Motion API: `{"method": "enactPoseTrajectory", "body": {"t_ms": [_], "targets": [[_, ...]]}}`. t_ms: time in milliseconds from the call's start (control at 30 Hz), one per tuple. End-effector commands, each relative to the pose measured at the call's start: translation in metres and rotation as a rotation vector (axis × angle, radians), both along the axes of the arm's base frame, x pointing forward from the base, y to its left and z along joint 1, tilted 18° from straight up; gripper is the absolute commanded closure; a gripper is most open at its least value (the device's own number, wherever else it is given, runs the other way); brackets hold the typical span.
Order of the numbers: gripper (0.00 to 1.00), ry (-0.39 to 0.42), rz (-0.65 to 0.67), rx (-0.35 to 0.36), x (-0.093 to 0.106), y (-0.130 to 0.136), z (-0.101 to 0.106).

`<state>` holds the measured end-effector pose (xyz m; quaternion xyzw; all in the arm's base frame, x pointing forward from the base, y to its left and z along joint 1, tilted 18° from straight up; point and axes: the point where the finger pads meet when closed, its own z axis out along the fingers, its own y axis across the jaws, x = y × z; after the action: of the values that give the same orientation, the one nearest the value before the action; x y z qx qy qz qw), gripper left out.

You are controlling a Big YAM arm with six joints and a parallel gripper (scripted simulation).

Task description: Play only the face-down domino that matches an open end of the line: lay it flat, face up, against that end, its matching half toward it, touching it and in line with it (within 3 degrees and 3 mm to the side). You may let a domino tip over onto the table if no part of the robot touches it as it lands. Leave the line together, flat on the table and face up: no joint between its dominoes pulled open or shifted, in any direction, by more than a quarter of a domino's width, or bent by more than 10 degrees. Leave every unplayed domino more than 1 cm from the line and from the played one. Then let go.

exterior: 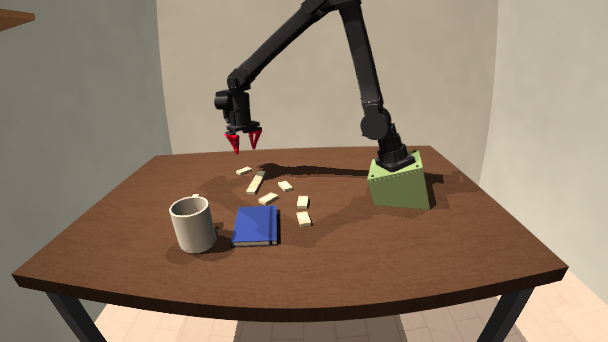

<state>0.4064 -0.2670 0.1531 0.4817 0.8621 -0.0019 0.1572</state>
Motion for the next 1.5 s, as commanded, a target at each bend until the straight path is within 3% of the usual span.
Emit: {"method": "enactPoseTrajectory", "body": {"t_ms": [0, 200, 433, 467, 767, 1000, 1033, 1467], "targets": [[0.28, -0.023, 0.013, -0.021, 0.014, -0.017, 0.013], [0.28, -0.045, 0.041, -0.041, 0.034, -0.041, 0.026], [0.28, -0.045, 0.041, -0.041, 0.034, -0.041, 0.026], [0.28, -0.018, 0.031, -0.018, 0.022, -0.03, 0.008], [0.28, -0.038, 0.051, -0.039, 0.032, -0.044, 0.026], [0.28, -0.038, 0.051, -0.039, 0.032, -0.044, 0.026], [0.28, -0.011, 0.049, -0.016, 0.02, -0.031, 0.008], [0.28, -0.036, 0.048, -0.038, 0.031, -0.047, 0.025]]}}
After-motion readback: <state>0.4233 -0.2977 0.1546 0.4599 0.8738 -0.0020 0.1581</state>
